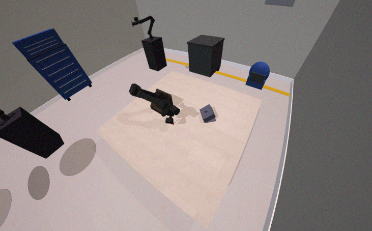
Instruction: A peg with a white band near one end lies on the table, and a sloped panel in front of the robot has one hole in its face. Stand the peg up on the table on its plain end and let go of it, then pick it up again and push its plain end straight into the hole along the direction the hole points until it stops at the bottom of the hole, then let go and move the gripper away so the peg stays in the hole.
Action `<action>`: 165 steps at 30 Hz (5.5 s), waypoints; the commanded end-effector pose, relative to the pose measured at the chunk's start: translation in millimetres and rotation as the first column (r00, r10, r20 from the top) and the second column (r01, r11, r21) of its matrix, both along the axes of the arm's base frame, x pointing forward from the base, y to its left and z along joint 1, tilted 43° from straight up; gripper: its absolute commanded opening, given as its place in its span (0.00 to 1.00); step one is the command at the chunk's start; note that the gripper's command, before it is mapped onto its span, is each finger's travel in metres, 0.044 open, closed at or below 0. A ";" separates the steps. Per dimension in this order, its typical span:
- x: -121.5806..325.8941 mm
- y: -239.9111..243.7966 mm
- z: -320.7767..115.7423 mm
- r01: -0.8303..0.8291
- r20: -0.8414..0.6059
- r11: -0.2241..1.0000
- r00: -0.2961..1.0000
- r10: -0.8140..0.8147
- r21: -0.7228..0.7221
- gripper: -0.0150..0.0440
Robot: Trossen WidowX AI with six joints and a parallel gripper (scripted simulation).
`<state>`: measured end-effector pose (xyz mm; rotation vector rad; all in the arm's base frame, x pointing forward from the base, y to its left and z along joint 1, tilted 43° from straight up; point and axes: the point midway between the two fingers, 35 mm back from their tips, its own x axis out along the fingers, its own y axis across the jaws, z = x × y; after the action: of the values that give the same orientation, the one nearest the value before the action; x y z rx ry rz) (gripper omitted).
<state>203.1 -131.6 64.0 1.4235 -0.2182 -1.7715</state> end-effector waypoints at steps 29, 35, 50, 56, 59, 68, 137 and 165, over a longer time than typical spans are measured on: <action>-2.6 -15.9 -15.2 0.001 -0.002 1.000 1.000 -0.001 -0.005 0.33; -2.6 -15.9 -15.2 0.001 -0.002 1.000 1.000 -0.001 -0.005 0.26; 2.1 10.9 8.0 -0.001 -0.002 1.000 1.000 0.001 0.007 0.25; 3.1 25.8 21.3 -0.002 -0.003 1.000 1.000 0.002 0.008 0.25; 3.2 33.1 27.7 -0.002 -0.004 1.000 1.000 0.002 0.007 0.25; 4.6 45.6 35.9 -0.009 -0.004 1.000 1.000 0.009 0.006 0.25; 124.1 150.8 -5.8 -0.444 0.042 0.875 0.895 0.444 0.193 0.25; 160.7 206.3 -26.3 -0.607 0.083 0.756 0.790 0.608 0.243 0.25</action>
<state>359.3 68.0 39.0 1.4514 0.4398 -1.2966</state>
